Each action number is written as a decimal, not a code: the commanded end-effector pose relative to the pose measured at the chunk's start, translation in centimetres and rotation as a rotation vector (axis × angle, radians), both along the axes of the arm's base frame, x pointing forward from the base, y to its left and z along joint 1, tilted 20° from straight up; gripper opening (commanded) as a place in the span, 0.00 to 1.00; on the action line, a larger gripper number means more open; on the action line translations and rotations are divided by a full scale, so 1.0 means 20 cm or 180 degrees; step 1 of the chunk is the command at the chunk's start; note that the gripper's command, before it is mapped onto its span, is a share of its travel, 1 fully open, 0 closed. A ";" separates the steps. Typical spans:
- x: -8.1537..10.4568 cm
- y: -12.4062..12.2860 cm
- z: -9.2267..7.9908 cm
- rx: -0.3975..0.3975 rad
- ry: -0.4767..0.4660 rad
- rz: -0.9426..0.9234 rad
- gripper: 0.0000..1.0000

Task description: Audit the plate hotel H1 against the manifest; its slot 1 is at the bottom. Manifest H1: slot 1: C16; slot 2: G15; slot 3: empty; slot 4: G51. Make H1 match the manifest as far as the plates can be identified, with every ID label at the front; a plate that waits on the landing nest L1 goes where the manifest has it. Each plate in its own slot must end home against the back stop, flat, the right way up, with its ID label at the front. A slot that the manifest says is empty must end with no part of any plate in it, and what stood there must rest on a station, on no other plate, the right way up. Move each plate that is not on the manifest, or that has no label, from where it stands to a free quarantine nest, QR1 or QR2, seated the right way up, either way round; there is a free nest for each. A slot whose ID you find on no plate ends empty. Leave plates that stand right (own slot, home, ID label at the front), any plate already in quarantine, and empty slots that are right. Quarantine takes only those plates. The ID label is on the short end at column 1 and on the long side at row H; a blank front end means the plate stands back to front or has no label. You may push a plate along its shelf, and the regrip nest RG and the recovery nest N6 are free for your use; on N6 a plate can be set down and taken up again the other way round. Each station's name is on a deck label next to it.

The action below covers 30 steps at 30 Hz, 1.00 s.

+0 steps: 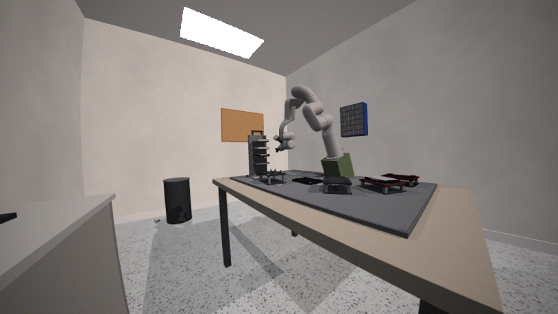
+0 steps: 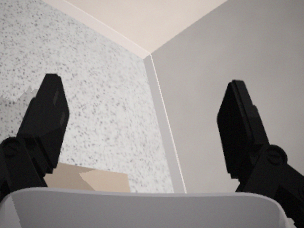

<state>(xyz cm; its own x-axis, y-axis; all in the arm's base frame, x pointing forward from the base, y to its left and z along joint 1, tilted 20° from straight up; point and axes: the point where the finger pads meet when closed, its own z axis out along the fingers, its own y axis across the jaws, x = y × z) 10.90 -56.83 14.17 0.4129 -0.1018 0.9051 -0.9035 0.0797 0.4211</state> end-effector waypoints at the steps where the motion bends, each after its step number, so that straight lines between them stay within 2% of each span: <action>1: -0.02 0.00 0.07 -0.0004 -0.0002 -0.0002 1.00; 30: -0.18 -0.01 0.49 -0.0005 -0.0003 -0.0002 1.00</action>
<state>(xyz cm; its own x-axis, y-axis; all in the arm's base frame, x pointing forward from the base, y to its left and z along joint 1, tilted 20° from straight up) 7.90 -56.93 22.31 0.4128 -0.1021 0.9051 -0.9035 0.0794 0.4211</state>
